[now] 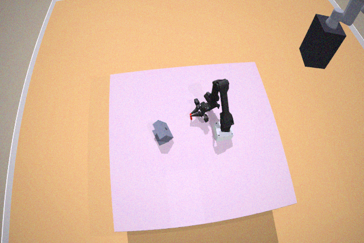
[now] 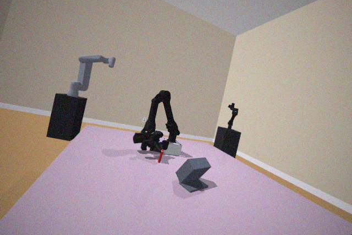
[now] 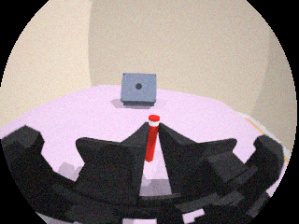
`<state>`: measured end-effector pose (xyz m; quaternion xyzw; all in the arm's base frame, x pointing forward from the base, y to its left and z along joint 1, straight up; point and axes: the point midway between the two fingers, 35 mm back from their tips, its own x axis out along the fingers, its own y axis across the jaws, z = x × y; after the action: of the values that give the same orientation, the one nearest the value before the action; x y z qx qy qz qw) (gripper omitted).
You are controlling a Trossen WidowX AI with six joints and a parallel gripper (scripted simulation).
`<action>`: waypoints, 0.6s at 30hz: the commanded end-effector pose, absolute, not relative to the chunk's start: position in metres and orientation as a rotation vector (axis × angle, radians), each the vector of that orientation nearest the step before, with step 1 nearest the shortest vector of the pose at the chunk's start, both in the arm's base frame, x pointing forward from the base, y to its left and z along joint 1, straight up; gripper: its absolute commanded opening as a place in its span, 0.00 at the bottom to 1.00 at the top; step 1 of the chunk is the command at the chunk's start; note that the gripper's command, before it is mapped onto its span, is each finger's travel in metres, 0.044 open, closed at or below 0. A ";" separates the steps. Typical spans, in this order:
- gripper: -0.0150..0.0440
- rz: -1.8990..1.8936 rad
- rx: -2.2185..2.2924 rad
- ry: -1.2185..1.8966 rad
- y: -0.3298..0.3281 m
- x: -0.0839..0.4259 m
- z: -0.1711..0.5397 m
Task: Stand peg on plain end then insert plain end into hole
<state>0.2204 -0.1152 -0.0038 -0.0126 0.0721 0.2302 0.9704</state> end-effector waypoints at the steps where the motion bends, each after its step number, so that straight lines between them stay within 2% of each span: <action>1: 0.34 0.465 -0.026 0.147 -0.116 0.219 -0.006; 18: 0.34 0.459 -0.019 0.122 -0.116 0.216 -0.007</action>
<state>0.2167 -0.1162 -0.0048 -0.0093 0.0594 0.2272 0.9720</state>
